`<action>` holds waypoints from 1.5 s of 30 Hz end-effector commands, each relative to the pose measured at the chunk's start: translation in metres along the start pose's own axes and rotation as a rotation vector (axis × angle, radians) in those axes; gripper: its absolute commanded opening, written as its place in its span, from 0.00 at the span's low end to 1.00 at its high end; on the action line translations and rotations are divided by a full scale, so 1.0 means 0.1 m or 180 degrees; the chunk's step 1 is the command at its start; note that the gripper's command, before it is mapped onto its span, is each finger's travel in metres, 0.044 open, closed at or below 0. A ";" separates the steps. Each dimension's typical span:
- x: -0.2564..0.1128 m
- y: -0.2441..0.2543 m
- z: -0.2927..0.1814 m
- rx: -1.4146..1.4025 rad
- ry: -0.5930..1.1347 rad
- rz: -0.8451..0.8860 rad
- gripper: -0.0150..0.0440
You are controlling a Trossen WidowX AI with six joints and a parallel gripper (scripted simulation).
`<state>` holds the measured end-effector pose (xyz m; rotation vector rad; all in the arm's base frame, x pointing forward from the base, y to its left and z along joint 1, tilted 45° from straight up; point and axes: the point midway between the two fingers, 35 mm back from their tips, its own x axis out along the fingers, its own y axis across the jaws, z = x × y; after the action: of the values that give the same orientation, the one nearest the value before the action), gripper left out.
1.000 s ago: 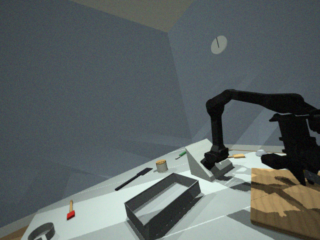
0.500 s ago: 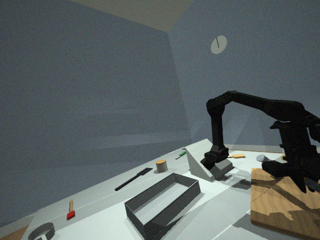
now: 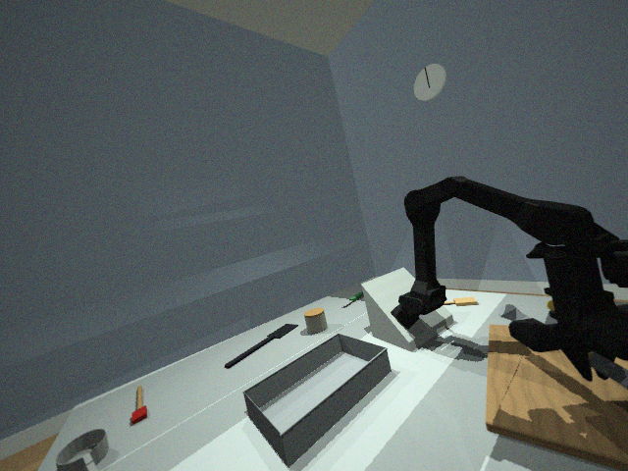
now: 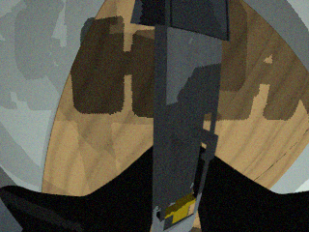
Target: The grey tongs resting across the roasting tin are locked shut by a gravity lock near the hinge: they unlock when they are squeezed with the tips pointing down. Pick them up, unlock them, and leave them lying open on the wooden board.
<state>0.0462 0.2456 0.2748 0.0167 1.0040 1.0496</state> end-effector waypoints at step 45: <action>-0.95 0.07 1.28 -0.0008 -0.0112 -0.0018 1.00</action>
<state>0.1049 0.2396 0.3961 0.0280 0.9770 1.0396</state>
